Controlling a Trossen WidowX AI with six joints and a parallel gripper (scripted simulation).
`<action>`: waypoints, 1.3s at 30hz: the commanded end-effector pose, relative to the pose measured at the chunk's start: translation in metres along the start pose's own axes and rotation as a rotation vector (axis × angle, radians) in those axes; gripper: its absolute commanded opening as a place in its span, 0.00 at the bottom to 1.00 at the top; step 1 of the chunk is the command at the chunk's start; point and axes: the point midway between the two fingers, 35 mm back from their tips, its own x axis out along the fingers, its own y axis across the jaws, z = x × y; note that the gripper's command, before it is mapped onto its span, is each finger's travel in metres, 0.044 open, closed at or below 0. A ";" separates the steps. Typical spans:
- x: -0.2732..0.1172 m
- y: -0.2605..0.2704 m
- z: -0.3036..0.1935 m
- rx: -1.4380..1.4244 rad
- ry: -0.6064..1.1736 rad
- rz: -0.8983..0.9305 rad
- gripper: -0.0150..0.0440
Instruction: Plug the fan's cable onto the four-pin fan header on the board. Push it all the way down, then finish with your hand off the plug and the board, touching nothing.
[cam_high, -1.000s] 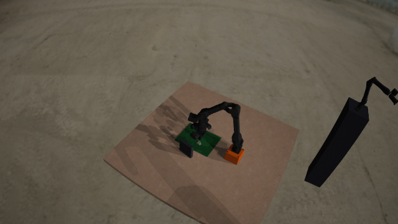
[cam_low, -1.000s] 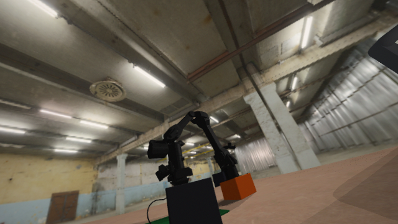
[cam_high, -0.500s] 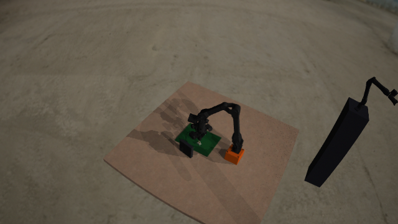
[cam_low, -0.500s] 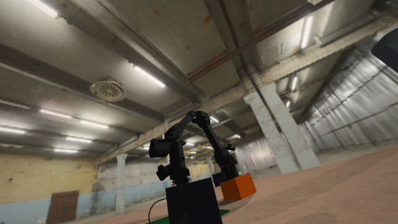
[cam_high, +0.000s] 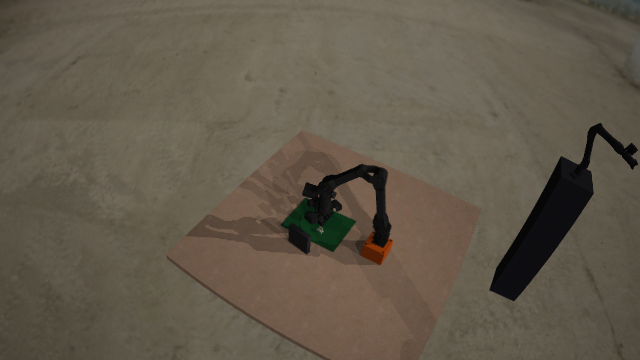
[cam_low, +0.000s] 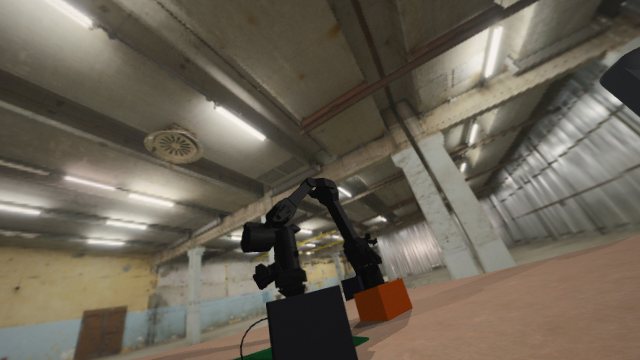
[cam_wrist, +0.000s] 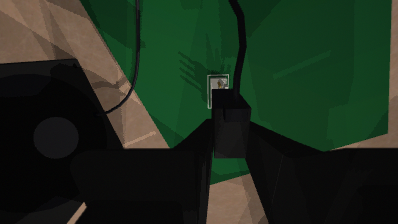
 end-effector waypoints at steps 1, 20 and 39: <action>0.007 0.000 0.000 0.004 -0.001 -0.001 0.25; 0.022 0.000 0.000 0.004 -0.001 -0.001 0.25; 0.027 0.000 0.000 -0.013 -0.001 -0.001 0.25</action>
